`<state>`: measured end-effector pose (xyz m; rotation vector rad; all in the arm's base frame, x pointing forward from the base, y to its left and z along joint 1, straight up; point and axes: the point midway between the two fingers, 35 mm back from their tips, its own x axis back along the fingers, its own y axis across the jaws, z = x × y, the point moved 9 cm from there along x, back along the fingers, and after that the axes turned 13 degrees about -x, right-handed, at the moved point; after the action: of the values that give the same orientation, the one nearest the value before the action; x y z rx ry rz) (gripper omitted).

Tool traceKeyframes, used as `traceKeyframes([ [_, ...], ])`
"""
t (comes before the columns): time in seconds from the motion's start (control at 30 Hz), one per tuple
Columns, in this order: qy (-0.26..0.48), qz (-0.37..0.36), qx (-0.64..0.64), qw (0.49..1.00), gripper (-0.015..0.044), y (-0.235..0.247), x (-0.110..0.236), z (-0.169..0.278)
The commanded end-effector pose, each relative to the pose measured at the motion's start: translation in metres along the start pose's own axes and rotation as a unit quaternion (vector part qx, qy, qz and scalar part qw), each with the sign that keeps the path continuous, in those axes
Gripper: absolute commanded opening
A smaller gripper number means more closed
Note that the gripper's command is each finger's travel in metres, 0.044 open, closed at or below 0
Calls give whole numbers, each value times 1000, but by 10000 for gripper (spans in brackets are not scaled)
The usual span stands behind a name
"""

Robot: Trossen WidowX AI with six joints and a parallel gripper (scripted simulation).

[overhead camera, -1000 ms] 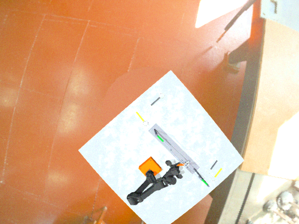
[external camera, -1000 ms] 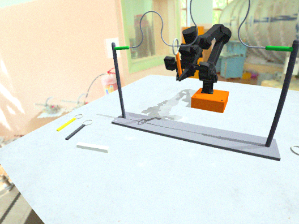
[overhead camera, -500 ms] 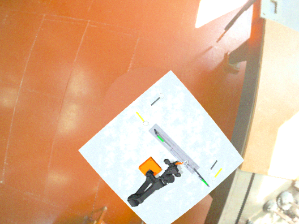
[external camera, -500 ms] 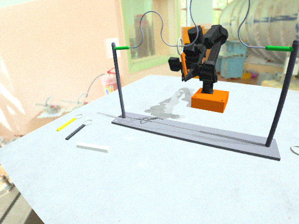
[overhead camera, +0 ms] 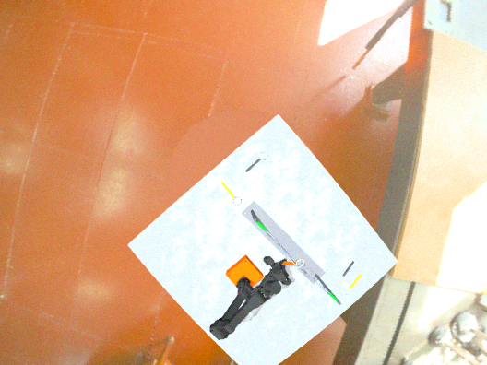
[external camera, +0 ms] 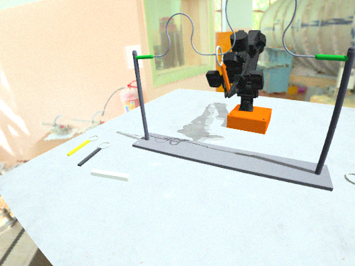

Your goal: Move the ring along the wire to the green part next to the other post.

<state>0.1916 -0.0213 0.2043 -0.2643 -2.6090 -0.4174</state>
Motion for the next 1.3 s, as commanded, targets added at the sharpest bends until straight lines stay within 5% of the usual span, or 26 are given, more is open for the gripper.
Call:
traceKeyframes([
  [0.0,0,-11,-24,1000,-150,8,2,-1],
  [1.27,73,-167,-320,930,-150,78,29,-18],
])
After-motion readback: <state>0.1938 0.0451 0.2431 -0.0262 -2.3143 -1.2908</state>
